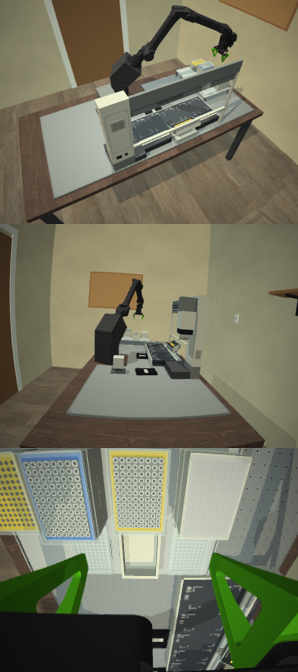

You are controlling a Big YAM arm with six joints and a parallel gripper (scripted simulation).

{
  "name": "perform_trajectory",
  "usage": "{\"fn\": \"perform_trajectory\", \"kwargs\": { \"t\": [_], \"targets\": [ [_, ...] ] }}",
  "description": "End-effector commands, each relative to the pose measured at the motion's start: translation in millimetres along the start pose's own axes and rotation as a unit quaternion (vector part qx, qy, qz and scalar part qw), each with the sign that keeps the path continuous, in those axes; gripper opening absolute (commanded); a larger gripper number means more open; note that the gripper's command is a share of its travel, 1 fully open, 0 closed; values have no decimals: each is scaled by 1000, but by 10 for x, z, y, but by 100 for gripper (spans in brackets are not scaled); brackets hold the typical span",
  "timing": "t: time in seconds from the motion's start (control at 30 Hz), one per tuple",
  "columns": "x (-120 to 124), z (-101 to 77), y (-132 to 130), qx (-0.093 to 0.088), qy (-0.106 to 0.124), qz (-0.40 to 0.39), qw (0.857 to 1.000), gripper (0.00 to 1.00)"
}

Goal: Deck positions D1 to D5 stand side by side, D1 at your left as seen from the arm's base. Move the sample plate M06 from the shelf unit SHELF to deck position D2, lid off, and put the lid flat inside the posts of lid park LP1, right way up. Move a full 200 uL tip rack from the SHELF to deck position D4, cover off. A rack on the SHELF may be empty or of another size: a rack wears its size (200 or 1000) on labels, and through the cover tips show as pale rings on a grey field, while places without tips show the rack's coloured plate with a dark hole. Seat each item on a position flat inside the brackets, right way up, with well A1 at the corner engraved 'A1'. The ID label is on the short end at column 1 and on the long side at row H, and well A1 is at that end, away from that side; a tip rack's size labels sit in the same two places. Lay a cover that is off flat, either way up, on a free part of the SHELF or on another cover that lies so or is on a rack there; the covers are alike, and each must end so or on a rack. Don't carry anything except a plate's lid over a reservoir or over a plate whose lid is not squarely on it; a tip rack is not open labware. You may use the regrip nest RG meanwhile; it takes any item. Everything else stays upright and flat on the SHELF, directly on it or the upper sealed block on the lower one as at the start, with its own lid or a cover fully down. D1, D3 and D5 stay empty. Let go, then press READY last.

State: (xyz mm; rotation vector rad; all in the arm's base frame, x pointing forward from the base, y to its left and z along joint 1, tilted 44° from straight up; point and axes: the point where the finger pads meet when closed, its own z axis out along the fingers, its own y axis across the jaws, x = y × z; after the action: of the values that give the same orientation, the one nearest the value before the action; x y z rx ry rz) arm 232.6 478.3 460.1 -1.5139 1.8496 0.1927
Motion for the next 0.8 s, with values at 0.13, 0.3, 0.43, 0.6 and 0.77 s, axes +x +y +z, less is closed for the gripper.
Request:
{"fn": "perform_trajectory", "kwargs": {
  "t": [0.13, 0.3, 0.43, 0.6, 0.77],
  "targets": [
    [-202, -414, -55, 13, -50, 32, 998, 100],
    [-233, -362, 31, 7, -48, 26, 999, 100],
    [-154, -245, 70, 3, -30, 17, 999, 100],
    [-154, -245, 70, 3, -30, 17, 999, 100],
    [-61, 51, 113, 0, -11, 17, 1000, 100]
  ]
}}
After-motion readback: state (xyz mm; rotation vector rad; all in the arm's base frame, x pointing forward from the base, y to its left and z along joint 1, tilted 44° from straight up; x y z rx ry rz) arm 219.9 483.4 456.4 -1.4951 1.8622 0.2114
